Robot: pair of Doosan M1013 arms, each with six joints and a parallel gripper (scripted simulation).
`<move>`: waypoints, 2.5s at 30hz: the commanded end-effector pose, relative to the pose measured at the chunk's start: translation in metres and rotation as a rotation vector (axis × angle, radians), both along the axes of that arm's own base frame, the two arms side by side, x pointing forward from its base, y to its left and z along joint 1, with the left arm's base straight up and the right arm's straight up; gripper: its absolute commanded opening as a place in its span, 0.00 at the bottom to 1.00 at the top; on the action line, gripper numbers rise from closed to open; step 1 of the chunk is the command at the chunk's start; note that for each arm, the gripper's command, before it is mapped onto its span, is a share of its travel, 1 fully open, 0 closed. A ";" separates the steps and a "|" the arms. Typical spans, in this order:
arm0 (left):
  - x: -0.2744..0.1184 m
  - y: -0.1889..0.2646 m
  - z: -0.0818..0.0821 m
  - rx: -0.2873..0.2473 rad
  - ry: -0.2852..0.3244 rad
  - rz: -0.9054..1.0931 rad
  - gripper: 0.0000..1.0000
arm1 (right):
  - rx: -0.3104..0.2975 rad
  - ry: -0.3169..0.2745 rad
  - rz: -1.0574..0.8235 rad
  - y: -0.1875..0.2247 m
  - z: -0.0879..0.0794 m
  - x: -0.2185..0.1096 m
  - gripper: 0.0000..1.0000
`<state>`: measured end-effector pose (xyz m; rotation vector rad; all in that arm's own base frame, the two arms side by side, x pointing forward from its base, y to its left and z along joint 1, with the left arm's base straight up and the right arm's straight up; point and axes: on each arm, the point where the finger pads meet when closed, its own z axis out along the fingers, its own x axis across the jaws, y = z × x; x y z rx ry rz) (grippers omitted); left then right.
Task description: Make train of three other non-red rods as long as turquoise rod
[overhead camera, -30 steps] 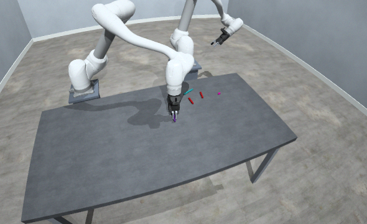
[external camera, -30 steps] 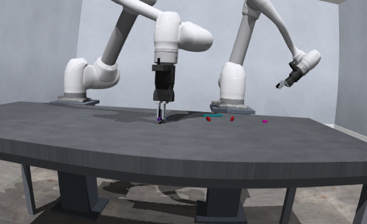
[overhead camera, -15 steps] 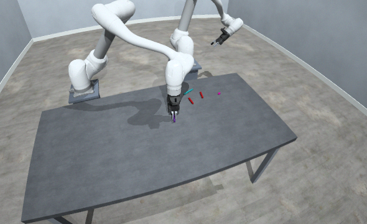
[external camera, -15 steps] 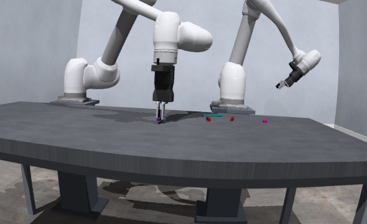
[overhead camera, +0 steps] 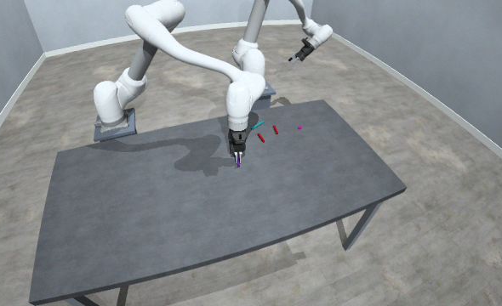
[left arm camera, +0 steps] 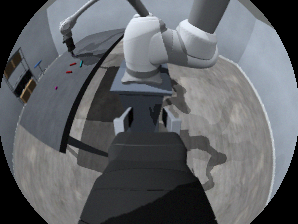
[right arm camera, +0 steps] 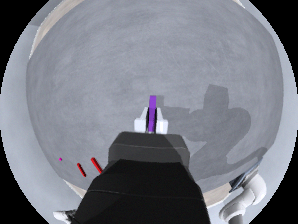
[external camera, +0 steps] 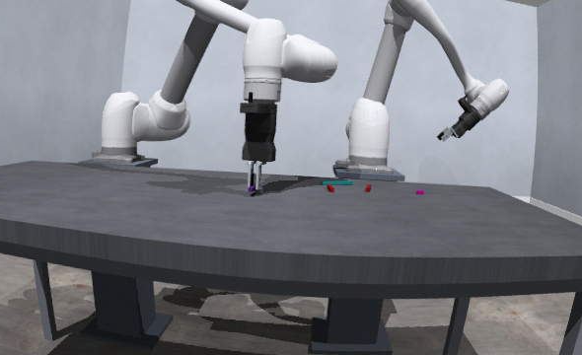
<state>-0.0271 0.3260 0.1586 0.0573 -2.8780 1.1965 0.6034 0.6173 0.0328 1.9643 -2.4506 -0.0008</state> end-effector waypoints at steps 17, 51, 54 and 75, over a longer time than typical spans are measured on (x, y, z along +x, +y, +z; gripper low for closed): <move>-0.002 -0.003 0.000 0.003 0.001 0.002 1.00 | 0.002 -0.004 -0.012 -0.003 0.001 0.004 0.24; -0.002 -0.003 0.000 0.003 0.001 0.002 1.00 | 0.001 -0.003 -0.012 -0.004 -0.005 0.004 0.24; -0.002 -0.003 0.000 0.003 0.001 0.002 1.00 | 0.001 -0.003 -0.012 -0.004 -0.008 0.004 0.24; -0.002 -0.003 0.000 0.003 0.001 0.002 1.00 | 0.000 -0.003 -0.012 -0.004 -0.010 0.004 0.24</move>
